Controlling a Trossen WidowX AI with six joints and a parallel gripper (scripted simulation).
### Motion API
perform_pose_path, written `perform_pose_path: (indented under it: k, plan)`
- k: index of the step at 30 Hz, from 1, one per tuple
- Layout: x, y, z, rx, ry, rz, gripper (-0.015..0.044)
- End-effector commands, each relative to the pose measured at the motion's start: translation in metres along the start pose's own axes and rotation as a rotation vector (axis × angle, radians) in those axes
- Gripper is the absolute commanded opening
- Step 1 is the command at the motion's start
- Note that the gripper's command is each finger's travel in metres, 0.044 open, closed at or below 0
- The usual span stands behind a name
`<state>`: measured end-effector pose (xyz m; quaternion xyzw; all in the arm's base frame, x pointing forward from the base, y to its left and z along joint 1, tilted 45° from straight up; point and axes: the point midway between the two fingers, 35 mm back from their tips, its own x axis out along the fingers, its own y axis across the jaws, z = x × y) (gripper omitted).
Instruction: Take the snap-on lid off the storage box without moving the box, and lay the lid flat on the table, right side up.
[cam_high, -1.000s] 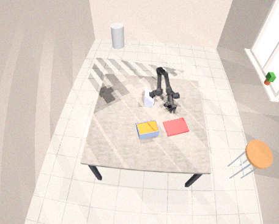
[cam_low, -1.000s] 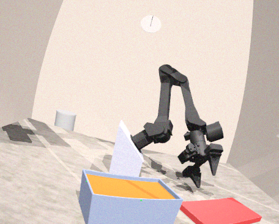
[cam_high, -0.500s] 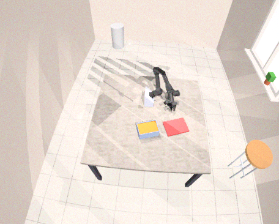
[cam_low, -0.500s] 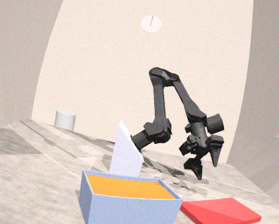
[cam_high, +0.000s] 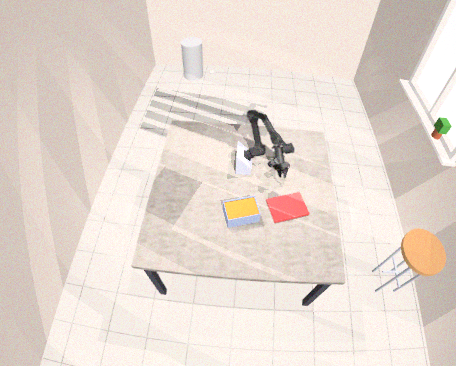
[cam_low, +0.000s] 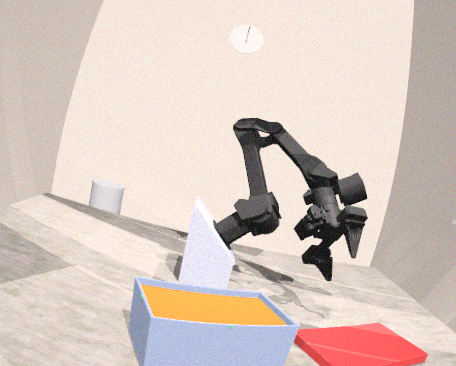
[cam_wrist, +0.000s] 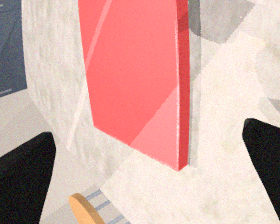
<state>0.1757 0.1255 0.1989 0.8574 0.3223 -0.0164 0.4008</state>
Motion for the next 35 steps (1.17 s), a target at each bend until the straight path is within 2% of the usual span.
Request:
perform_pose_path:
  k: [1,35]
  plan:
    - [-0.0103,0.0056,-0.0017,-0.004,0.01,0.005,0.044]
    - [-0.0099,0.0059,0.0001,-0.005,0.01,0.005,0.044]
